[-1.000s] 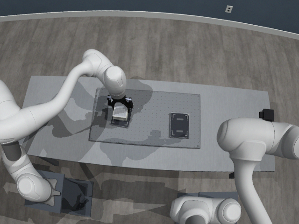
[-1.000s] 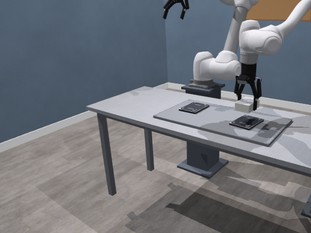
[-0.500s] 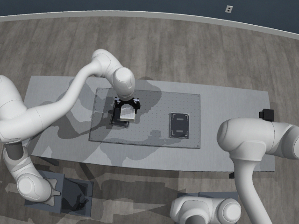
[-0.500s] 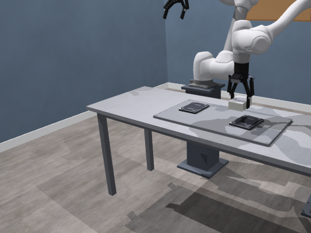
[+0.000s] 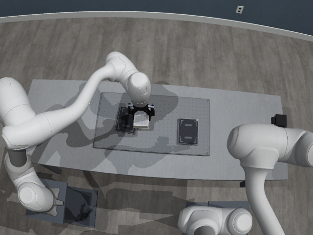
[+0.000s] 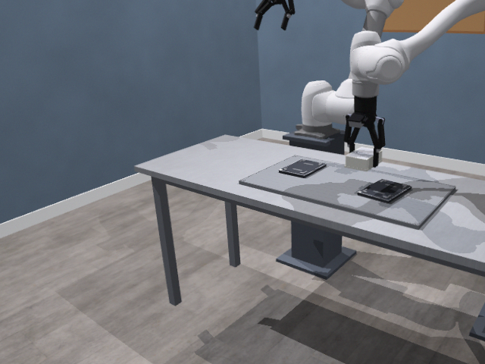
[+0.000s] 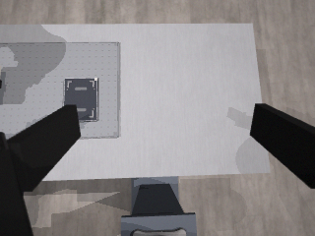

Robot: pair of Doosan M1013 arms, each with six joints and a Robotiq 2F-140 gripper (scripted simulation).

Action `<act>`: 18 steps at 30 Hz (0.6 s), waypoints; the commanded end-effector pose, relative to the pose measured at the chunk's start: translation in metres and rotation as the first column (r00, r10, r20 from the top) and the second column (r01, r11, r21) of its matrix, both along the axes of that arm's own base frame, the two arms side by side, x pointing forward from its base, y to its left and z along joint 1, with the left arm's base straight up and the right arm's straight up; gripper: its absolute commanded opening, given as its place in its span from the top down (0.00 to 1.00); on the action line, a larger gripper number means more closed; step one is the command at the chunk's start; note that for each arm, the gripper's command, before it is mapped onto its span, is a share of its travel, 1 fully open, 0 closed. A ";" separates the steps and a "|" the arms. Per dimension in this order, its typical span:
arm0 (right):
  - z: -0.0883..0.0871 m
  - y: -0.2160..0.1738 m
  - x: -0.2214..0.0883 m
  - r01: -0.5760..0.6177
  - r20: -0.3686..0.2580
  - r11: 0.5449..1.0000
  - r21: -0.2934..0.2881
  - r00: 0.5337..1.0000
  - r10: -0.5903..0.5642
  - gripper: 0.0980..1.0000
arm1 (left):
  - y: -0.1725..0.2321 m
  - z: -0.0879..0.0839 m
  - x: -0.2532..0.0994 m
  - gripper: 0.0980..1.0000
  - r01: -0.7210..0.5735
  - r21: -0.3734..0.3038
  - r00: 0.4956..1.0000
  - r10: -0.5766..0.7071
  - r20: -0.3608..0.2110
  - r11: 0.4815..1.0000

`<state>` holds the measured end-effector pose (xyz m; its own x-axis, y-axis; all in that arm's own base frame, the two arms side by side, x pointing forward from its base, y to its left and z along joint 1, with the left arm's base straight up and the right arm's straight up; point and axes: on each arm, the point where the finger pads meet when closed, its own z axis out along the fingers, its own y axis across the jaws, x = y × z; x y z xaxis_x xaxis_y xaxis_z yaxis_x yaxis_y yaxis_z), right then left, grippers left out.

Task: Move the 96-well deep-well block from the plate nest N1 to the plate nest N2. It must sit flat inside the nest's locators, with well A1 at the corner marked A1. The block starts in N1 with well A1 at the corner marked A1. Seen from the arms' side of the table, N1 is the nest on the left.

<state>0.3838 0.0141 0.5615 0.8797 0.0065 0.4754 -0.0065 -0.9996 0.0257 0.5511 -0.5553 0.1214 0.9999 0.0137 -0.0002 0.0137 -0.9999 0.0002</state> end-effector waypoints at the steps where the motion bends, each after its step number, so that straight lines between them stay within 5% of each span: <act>1: 0.000 0.000 0.000 0.000 0.001 1.000 0.000 1.000 0.000 0.00 | -0.012 0.001 -0.001 0.44 0.000 -0.001 1.000 0.000 0.001 1.000; 18: 0.000 0.000 0.000 0.000 0.001 1.000 0.000 1.000 0.000 0.00 | -0.062 0.001 -0.007 0.44 0.000 -0.001 1.000 0.000 0.001 1.000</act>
<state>0.3838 0.0141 0.5615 0.8797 0.0065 0.4754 -0.0065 -0.9996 0.0257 0.5449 -0.6080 0.1214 0.9999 0.0137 -0.0002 0.0137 -0.9999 0.0002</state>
